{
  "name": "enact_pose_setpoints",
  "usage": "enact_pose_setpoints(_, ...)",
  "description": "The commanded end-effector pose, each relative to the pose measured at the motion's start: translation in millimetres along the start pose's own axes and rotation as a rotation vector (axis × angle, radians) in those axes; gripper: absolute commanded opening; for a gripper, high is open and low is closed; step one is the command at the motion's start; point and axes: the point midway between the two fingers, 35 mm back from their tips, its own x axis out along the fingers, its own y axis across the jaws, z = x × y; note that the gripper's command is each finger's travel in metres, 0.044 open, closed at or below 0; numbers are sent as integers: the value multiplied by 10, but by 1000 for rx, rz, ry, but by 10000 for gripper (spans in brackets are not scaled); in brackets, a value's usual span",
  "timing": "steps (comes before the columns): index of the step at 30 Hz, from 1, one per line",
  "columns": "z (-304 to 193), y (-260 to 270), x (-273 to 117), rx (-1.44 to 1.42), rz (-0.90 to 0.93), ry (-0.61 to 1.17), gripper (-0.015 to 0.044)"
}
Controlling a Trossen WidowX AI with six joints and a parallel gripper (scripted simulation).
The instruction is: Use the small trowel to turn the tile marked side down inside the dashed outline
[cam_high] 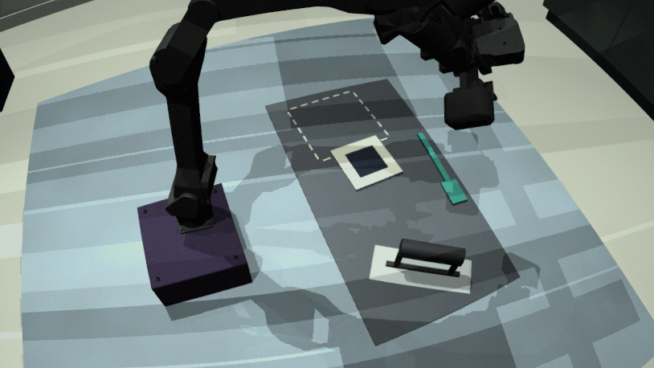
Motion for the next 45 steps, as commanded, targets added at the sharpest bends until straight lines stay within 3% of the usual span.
enact_pose_setpoints(1,-102,-301,298,-5,-95,84,270)
enact_pose_setpoints(13,-668,-1201,1042,-31,-333,399,270)
enact_pose_setpoints(25,-1379,-1999,1441,-76,-498,744,270)
enact_pose_setpoints(45,-1539,-2125,1607,-77,-500,750,270)
